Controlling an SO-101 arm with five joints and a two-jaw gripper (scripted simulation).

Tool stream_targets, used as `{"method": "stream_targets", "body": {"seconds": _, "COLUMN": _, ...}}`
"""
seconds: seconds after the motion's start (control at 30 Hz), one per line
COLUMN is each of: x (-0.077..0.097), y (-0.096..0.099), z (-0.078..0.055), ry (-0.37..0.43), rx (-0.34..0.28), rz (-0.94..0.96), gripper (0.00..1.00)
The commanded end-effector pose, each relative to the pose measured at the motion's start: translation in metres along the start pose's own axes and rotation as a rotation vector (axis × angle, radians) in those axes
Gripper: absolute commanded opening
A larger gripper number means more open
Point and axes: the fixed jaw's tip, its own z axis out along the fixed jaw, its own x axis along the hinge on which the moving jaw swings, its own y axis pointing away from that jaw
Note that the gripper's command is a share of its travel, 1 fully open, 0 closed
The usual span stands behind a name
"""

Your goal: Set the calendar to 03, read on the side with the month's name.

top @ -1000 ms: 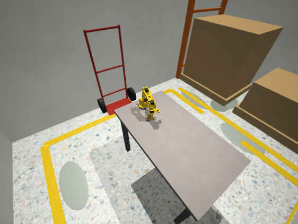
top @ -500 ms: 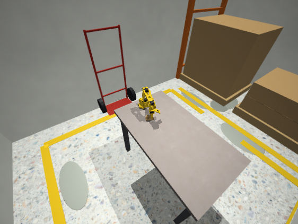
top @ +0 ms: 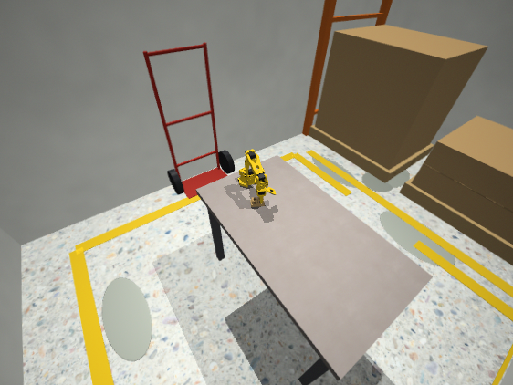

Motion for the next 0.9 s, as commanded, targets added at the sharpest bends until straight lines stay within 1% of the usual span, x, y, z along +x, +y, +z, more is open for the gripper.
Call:
{"method": "stream_targets", "body": {"seconds": 0.0, "x": -0.0021, "y": -0.0022, "z": -0.0012, "ry": -0.007, "rx": 0.018, "rz": 0.002, "gripper": 0.00}}
{"method": "stream_targets", "body": {"seconds": 0.1, "x": -0.0021, "y": -0.0022, "z": -0.0012, "ry": -0.007, "rx": 0.018, "rz": 0.002, "gripper": 0.04}}
{"method": "stream_targets", "body": {"seconds": 0.33, "x": -0.0021, "y": -0.0022, "z": -0.0012, "ry": -0.007, "rx": 0.018, "rz": 0.002, "gripper": 0.16}}
{"method": "stream_targets", "body": {"seconds": 0.67, "x": -0.0021, "y": -0.0022, "z": -0.0012, "ry": -0.007, "rx": 0.018, "rz": 0.002, "gripper": 0.18}}
{"method": "stream_targets", "body": {"seconds": 0.87, "x": -0.0021, "y": -0.0022, "z": -0.0012, "ry": -0.007, "rx": 0.018, "rz": 0.002, "gripper": 0.22}}
